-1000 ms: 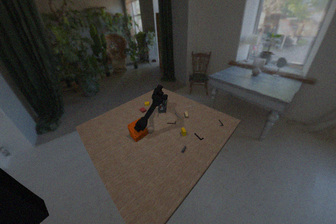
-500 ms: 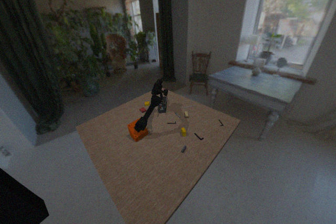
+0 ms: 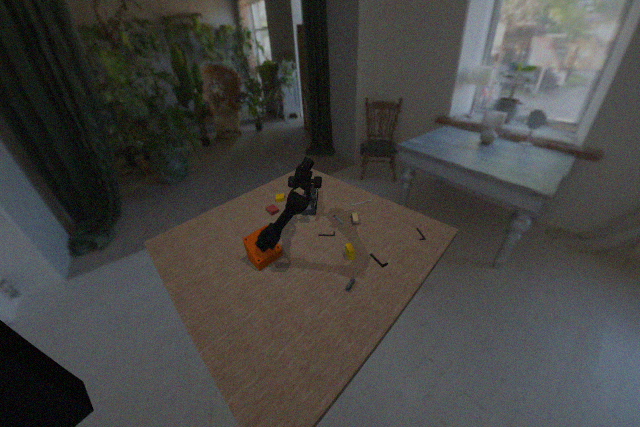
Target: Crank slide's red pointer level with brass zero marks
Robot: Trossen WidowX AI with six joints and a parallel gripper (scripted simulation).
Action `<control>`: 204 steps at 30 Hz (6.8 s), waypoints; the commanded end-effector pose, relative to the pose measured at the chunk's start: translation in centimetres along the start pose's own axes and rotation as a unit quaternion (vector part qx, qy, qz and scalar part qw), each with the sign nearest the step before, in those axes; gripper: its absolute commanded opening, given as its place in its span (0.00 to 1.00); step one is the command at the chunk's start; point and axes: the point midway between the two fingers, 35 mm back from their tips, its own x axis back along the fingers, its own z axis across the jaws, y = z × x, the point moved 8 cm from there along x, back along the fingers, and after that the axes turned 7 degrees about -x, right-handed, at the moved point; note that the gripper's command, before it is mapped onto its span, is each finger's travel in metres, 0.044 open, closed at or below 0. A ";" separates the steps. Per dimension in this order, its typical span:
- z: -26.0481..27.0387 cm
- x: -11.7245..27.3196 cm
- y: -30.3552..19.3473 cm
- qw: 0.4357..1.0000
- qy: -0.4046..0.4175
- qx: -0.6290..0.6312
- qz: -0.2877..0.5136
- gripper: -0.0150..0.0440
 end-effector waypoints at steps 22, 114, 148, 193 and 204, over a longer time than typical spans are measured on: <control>-0.9 -0.6 -7.0 0.999 0.042 0.030 -0.008 1.00; -0.3 -4.9 -11.3 0.999 0.042 0.031 -0.008 0.25; -0.1 -5.0 -11.4 0.999 0.042 0.031 -0.008 0.25; 0.1 -5.1 -11.5 0.999 0.042 0.031 -0.008 0.25; 0.2 -5.1 -11.6 0.999 0.042 0.031 -0.008 0.25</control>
